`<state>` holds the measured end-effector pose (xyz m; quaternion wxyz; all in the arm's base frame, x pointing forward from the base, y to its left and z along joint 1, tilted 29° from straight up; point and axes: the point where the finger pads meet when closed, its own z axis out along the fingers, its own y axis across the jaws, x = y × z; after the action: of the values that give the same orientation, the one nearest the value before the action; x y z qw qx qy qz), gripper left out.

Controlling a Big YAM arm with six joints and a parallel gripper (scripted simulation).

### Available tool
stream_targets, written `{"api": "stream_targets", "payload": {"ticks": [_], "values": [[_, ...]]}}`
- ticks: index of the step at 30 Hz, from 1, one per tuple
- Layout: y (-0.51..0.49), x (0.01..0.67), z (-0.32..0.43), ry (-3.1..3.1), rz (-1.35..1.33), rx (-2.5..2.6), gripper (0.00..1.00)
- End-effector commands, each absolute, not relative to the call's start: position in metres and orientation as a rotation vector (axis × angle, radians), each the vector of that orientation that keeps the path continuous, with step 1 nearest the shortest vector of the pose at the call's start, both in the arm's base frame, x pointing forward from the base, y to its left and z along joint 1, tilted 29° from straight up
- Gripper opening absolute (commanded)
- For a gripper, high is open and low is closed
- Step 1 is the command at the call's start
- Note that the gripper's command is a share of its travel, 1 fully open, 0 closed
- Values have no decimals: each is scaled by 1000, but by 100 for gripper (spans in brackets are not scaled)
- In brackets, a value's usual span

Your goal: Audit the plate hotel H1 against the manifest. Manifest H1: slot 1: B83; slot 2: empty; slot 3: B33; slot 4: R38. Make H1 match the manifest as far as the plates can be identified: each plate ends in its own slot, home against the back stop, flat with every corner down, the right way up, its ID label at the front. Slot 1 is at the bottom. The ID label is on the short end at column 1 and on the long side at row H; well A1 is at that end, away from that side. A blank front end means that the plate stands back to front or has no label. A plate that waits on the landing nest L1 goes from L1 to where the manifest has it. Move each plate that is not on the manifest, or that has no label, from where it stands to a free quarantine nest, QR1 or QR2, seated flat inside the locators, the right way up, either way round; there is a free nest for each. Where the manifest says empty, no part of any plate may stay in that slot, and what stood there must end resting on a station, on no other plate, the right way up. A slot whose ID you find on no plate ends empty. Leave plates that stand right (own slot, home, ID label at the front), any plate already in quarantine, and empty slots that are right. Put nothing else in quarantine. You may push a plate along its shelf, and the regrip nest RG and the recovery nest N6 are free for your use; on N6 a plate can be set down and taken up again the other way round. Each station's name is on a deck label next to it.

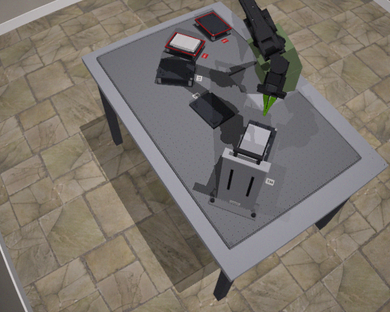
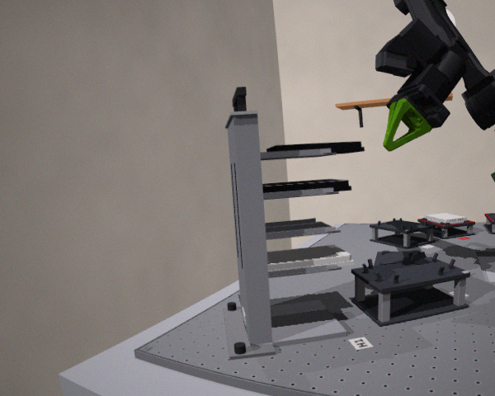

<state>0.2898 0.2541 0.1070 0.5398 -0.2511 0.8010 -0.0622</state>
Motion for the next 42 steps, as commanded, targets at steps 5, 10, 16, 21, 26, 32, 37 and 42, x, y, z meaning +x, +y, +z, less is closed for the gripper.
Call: {"api": "stream_targets", "payload": {"ticks": [5, 10, 16, 21, 26, 32, 37, 42], "values": [[266, 303, 122, 1878, -132, -574, 0], [265, 304, 120, 1881, -136, -578, 0], [268, 309, 123, 1878, -133, -576, 0], [274, 314, 130, 1872, -126, -568, 0], [272, 314, 126, 1880, -137, -578, 0], [274, 318, 129, 1877, -133, -575, 0], [276, 321, 130, 1876, -132, -574, 0], [277, 323, 132, 1874, -130, -572, 0]]}}
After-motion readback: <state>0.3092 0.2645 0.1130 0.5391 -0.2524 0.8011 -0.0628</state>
